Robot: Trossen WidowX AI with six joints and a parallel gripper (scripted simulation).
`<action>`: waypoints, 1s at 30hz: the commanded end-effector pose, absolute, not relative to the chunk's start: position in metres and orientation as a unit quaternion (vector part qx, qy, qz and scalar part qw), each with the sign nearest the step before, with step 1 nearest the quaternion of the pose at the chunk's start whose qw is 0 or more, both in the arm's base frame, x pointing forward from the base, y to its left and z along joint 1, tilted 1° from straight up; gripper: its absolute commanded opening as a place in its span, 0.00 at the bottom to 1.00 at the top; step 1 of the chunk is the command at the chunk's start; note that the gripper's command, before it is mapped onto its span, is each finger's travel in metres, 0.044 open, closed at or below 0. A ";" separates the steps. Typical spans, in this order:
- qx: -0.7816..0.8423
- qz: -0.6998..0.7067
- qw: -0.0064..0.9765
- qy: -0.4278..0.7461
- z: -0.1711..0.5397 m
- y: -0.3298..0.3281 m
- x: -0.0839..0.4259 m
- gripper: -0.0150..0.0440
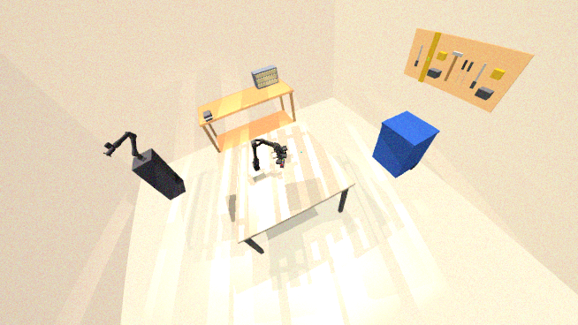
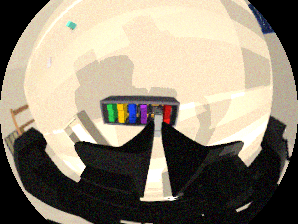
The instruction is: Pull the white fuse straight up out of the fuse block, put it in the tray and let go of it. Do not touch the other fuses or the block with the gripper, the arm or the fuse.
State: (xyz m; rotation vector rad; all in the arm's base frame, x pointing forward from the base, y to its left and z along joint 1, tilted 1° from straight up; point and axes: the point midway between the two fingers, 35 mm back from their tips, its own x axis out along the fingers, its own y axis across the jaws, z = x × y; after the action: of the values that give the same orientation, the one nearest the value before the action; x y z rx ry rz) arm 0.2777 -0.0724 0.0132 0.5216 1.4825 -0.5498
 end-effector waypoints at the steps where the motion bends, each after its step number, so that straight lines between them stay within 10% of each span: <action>1: 0.231 -0.242 0.674 0.658 0.016 -0.072 0.278 0.25; 30: 0.232 -0.241 0.674 0.658 0.041 -0.051 0.290 0.25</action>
State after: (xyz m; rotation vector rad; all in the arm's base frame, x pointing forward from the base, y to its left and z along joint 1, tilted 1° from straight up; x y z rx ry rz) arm 0.2820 -0.0629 0.0396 0.5203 1.4847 -0.5471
